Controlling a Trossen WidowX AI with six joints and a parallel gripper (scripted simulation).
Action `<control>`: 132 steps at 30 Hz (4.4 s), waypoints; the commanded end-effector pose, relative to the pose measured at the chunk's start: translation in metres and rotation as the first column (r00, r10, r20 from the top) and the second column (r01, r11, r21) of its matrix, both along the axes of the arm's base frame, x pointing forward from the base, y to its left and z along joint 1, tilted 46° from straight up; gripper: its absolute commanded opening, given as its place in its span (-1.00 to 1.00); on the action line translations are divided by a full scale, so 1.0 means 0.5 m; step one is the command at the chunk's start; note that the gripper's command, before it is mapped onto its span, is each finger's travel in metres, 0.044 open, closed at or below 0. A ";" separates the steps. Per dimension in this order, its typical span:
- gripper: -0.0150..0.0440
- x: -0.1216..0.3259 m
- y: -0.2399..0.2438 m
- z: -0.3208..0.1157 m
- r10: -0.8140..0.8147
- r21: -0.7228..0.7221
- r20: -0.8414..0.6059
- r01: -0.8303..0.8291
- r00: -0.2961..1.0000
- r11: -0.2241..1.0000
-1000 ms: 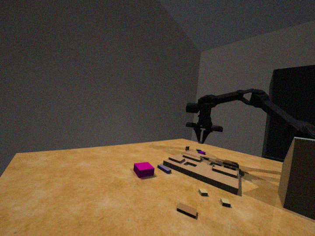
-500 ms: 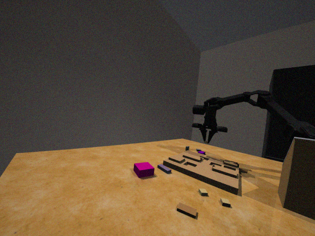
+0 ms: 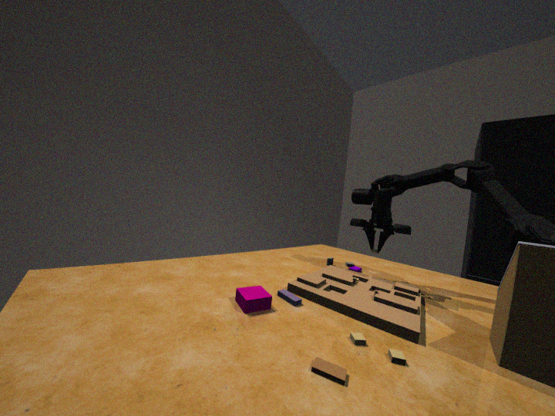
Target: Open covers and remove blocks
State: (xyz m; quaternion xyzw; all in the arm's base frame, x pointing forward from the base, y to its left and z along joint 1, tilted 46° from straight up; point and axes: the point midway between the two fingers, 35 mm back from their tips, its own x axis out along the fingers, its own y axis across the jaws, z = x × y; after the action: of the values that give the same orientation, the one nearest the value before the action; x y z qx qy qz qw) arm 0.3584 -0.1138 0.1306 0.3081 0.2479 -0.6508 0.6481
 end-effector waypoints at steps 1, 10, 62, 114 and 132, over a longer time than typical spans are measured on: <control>-0.22 -0.014 -0.017 0.015 0.003 -0.007 -0.007 -0.003 1.000 1.000; -0.22 -0.049 -0.060 0.058 0.002 -0.021 -0.007 -0.002 1.000 1.000; -0.22 -0.089 -0.198 0.024 -0.004 -0.040 -0.010 0.004 1.000 0.999; 1.00 -0.093 -0.223 0.007 -0.007 -0.047 -0.006 0.007 1.000 0.999; 0.91 -0.100 -0.149 0.072 -0.005 -0.044 -0.007 0.005 1.000 0.999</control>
State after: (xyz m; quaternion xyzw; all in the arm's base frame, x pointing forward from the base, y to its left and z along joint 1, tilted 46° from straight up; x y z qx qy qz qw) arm 0.3082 -0.1894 0.1629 0.2895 0.2404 -0.6571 0.6531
